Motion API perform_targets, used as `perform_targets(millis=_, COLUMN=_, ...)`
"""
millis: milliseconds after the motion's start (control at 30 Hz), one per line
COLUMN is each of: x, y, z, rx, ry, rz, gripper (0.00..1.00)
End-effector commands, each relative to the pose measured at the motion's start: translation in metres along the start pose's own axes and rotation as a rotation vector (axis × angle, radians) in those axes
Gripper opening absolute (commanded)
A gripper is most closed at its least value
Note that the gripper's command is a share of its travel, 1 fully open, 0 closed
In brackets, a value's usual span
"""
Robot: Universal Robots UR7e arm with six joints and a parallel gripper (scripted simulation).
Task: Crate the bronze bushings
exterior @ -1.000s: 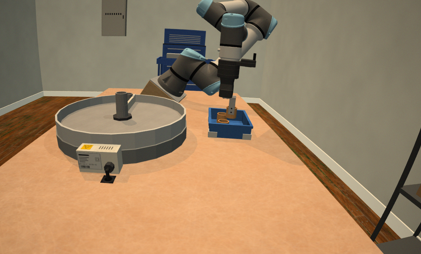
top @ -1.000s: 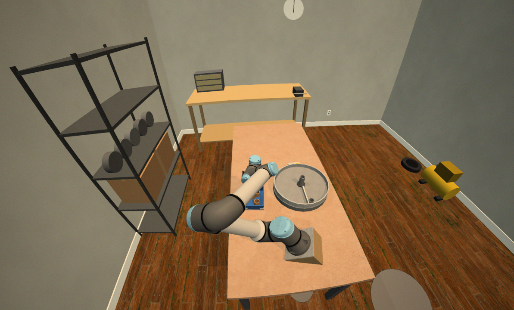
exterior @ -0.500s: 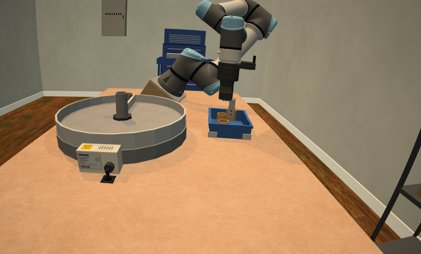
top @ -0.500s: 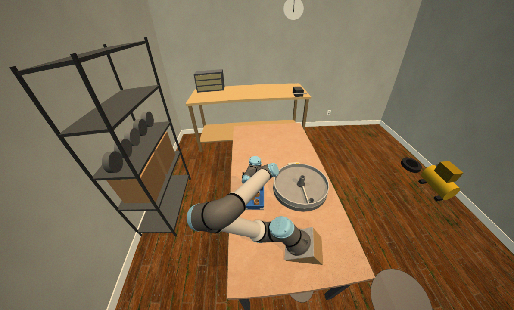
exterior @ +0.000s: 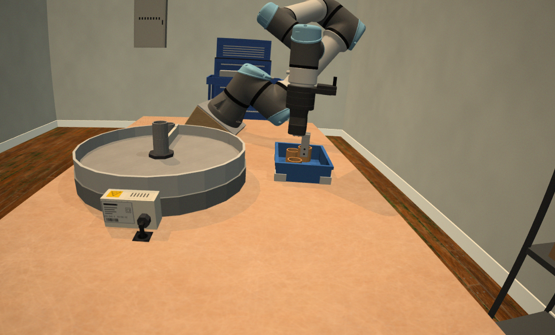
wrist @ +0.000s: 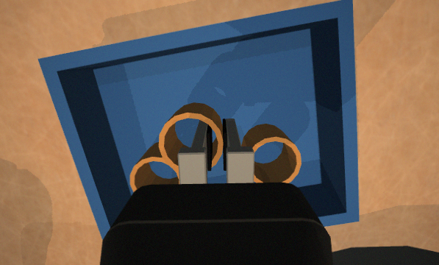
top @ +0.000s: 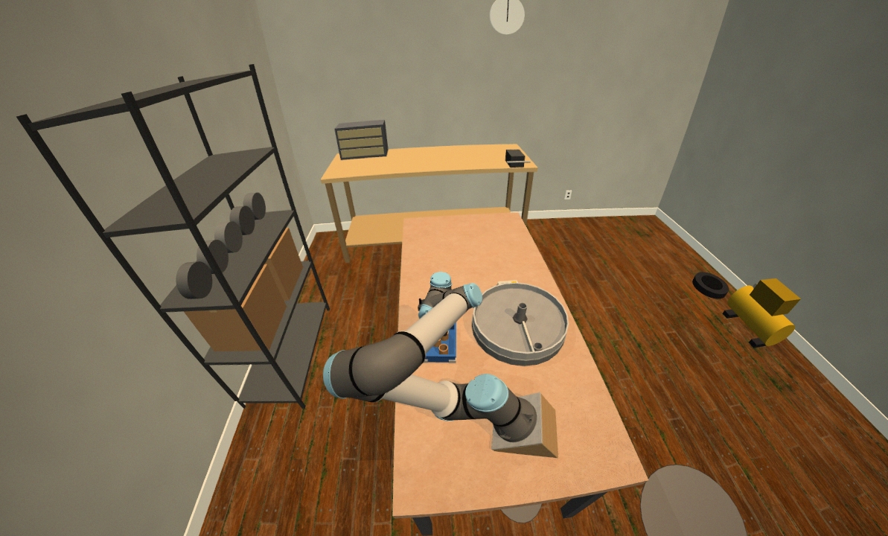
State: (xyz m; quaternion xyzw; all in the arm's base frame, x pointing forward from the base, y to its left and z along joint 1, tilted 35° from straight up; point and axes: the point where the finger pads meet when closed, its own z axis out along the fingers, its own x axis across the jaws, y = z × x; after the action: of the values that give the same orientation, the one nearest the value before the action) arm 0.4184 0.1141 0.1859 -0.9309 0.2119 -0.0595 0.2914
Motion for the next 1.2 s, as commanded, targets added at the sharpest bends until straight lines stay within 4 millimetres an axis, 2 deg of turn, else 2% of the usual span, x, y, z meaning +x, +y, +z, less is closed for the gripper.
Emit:
perform_targets(millis=0, x=0.0, y=0.0, z=0.0, rx=0.0, ry=0.001, rz=0.0, gripper=0.0)
perform_targets(millis=233, x=0.0, y=0.0, z=0.008, rx=0.0, ry=0.001, rz=0.0, gripper=0.0)
perform_targets(millis=633, x=0.0, y=0.0, z=0.008, rx=0.0, ry=0.001, rz=0.0, gripper=0.0)
perform_targets(millis=800, x=0.0, y=0.0, z=0.017, rx=0.0, ry=0.001, rz=0.0, gripper=0.0)
perform_targets(millis=1167, x=0.0, y=0.0, z=0.017, rx=0.0, ry=0.001, rz=0.0, gripper=0.0)
